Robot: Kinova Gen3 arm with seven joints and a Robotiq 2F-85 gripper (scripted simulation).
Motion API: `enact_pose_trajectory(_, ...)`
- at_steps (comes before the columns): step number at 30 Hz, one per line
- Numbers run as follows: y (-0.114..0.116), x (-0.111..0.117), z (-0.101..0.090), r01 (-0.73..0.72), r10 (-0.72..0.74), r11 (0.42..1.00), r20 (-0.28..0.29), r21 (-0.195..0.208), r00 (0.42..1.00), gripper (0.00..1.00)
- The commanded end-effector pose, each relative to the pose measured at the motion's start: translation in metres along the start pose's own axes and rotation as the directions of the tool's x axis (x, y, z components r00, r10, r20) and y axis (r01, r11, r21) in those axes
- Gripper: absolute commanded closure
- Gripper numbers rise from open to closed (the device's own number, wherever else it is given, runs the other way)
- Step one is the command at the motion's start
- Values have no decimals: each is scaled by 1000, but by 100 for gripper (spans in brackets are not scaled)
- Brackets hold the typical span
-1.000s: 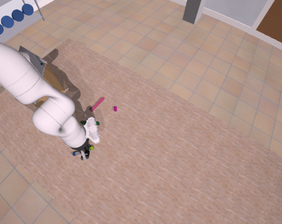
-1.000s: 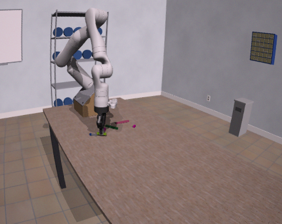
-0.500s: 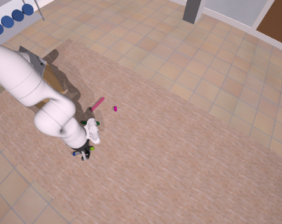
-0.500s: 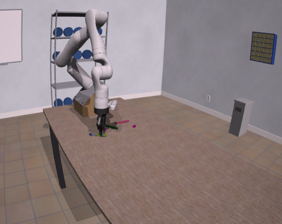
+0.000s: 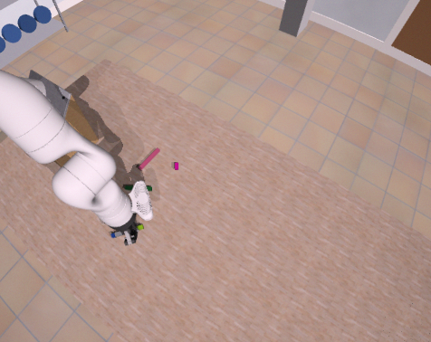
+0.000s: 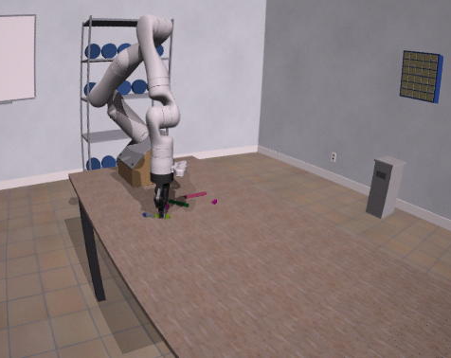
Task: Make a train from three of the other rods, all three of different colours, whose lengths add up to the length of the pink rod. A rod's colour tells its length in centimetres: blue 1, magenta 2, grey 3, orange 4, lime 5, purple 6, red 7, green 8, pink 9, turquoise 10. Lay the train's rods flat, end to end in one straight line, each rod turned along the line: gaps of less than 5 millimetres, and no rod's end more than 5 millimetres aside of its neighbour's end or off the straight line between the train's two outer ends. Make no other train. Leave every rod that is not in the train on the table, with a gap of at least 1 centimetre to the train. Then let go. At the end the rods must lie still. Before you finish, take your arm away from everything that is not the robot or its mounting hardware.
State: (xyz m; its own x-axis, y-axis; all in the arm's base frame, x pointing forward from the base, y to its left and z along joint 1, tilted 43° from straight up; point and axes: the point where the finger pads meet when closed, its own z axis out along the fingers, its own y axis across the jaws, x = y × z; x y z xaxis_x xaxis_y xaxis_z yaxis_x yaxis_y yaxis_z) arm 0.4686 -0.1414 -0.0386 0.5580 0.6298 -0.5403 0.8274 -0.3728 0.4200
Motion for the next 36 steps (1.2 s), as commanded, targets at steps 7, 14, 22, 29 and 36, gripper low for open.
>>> enact_pose_trajectory(7,2,3,1,20,-20,1000,-6,-7,1000,95)
enact_pose_trajectory(14,2,3,1,20,-20,1000,-6,-7,1000,95)
enact_pose_trajectory(22,2,3,1,20,-20,1000,-6,-7,1000,95)
enact_pose_trajectory(29,2,3,1,20,-20,1000,-6,-7,1000,88)
enact_pose_trajectory(36,2,3,1,20,-20,1000,-6,-7,1000,80)
